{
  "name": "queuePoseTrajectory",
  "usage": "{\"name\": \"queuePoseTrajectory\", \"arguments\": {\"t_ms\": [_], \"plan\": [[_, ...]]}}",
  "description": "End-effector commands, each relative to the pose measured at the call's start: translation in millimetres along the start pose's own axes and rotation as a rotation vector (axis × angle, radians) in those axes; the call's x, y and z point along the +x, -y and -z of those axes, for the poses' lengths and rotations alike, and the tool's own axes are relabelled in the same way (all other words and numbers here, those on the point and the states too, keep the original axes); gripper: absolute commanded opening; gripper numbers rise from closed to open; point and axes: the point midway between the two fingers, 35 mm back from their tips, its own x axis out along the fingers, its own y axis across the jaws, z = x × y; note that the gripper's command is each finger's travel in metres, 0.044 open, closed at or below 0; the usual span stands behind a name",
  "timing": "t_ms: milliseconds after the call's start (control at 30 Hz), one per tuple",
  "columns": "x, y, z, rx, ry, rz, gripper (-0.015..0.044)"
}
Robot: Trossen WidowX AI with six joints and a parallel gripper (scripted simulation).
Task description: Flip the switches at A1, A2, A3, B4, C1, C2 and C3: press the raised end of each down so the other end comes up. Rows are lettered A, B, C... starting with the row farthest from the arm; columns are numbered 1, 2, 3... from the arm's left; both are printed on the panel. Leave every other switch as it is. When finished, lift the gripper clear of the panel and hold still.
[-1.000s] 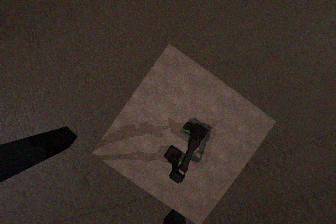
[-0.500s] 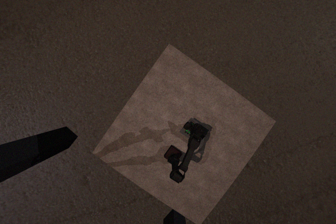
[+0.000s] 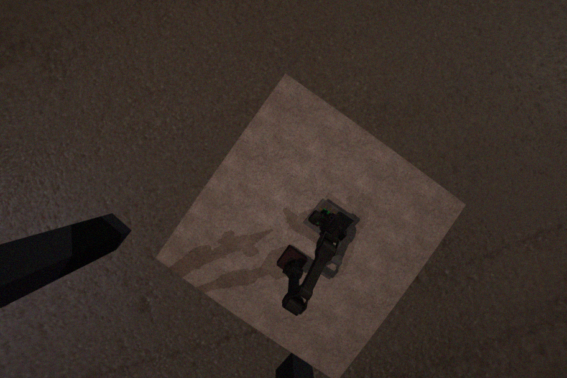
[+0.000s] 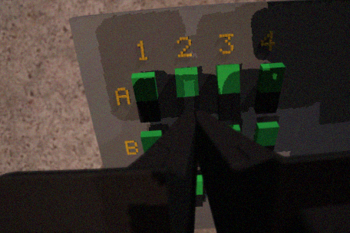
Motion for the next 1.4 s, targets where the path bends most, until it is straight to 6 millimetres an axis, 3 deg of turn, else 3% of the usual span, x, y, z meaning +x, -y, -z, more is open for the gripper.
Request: {"name": "queuePoseTrajectory", "arguments": {"t_ms": [0, 133, 267, 367, 500, 1367], "plan": [[-17.5, -0.5, -0.2, -0.005, 0.012, -0.004, 0.0], [-17.5, 1.7, 1.2, -0.005, 0.012, -0.003, 0.0], [-17.0, 25.2, 18.3, -0.006, 0.011, -0.001, 0.0], [-14.1, 25.2, 18.2, -0.006, 0.013, -0.001, 0.0], [18.0, 25.1, 18.9, -0.006, 0.038, -0.002, 0.0], [41.9, 25.1, 18.6, -0.006, 0.038, -0.002, 0.0]]}}
